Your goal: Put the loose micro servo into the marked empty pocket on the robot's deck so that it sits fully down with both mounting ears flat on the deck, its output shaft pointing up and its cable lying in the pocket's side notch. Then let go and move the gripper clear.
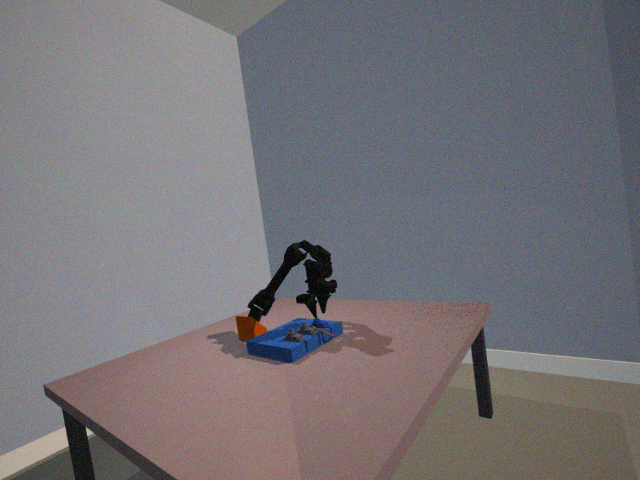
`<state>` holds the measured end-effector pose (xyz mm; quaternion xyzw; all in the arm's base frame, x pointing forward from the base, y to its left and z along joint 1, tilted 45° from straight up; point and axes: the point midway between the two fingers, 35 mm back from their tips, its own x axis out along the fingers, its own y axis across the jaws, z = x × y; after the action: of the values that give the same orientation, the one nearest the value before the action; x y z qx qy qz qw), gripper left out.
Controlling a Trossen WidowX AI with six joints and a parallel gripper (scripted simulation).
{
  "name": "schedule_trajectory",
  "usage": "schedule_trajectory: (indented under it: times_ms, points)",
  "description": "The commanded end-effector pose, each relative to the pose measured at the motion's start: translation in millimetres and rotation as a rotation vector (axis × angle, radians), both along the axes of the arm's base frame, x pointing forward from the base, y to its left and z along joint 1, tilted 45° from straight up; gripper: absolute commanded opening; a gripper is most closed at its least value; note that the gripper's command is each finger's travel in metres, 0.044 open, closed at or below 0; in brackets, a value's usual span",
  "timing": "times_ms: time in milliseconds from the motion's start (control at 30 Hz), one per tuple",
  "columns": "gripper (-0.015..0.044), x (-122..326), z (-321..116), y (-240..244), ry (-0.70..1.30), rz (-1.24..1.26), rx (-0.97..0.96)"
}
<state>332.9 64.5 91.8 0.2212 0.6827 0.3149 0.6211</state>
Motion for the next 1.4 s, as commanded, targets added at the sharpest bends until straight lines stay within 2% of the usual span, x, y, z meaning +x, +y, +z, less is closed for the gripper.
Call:
schedule_trajectory:
  times_ms: [0,167,400,667,1367]
  points:
    - [0.0319,-20,11,-19,0.002,-0.004,-0.009]
    - [0.044,-80,40,-55,0.007,0.002,-0.008]
    - [0.044,-89,47,-61,-0.002,-0.005,-0.012]
    - [0.044,-82,73,-87,-0.11,-0.098,-0.085]
    - [0.044,-81,74,-88,-0.113,-0.1,-0.087]
